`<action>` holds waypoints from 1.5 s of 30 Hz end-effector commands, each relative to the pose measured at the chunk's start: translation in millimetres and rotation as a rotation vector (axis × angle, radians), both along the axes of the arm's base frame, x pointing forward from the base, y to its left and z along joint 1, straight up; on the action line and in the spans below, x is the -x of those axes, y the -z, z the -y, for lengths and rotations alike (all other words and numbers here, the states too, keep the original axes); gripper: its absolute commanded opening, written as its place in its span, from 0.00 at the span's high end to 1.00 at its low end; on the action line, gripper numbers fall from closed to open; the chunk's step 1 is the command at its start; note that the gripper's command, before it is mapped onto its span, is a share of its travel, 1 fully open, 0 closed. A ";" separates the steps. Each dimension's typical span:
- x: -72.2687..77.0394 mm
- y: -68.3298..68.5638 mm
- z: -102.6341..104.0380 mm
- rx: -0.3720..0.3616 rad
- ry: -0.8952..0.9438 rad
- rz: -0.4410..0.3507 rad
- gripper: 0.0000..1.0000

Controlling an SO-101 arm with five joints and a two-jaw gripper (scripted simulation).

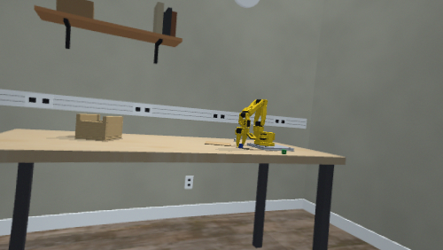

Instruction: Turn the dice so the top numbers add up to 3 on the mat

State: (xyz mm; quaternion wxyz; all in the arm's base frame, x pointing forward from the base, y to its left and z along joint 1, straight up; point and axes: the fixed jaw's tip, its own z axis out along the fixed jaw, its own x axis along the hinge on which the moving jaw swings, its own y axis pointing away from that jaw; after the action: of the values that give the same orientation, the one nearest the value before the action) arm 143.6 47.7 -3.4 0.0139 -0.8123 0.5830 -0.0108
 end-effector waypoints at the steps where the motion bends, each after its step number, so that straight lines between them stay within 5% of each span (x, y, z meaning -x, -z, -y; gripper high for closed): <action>1: 4.4 3.9 2.3 0.006 0.004 -0.024 0.79; 23: 3.7 0.7 2.1 0.006 0.004 -0.024 0.71; 45: 4.2 -54.3 2.2 0.006 0.004 -0.024 0.71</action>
State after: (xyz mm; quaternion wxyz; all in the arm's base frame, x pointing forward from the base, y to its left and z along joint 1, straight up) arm 137.3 45.6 41.8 -0.0042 -0.8124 0.5831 0.0022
